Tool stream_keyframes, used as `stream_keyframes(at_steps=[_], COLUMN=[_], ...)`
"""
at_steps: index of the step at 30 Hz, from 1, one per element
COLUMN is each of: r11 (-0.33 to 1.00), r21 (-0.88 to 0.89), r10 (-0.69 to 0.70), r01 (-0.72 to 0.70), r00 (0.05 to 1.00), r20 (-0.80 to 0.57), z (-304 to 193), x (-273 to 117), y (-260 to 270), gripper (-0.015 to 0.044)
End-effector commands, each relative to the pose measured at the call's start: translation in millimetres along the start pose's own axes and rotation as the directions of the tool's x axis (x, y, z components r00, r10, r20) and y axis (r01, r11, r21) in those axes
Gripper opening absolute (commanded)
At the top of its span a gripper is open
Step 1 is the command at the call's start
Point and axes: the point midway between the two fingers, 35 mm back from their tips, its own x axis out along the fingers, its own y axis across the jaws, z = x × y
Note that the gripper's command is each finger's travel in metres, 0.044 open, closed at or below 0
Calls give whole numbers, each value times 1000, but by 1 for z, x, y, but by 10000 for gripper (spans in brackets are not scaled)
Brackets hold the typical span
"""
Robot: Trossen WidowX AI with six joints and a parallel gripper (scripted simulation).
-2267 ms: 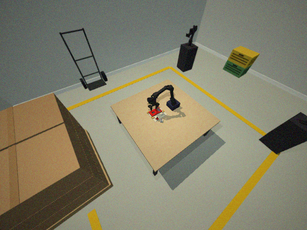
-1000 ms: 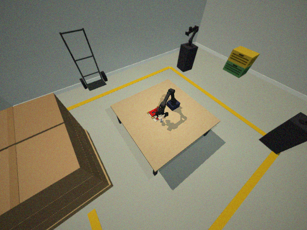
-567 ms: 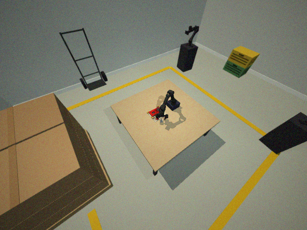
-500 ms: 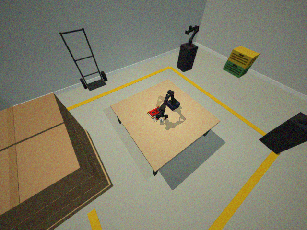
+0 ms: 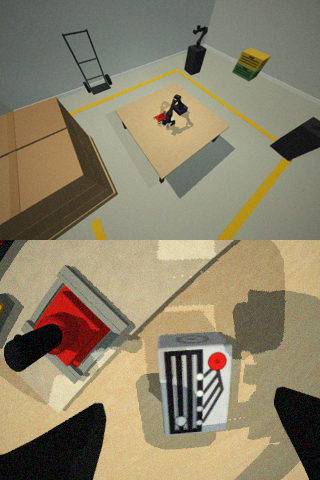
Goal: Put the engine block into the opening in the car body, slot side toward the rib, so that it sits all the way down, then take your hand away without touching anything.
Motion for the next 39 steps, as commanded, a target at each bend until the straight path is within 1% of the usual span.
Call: stream_keyframes(at_steps=[1,6,18,25,28,31,39], r11=[1000,1000,1000,1000,1000,999,999], r21=[1,1,1,1,-6,-36,-46], r10=[-4,-4,-4,-4,0,16,10], r01=[4,4,4,4,0,-17,-10], r00=[1000,1000,1000,1000,1000,1000,1000], r20=[14,14,14,14,10,-8,-7], z=[4,4,4,4,3,-1,-4], x=[11,15,15,15,14,7,-13], y=[-2,-2,-2,-2,-1,1,1], gripper=[440,440,125,78,0,0,0])
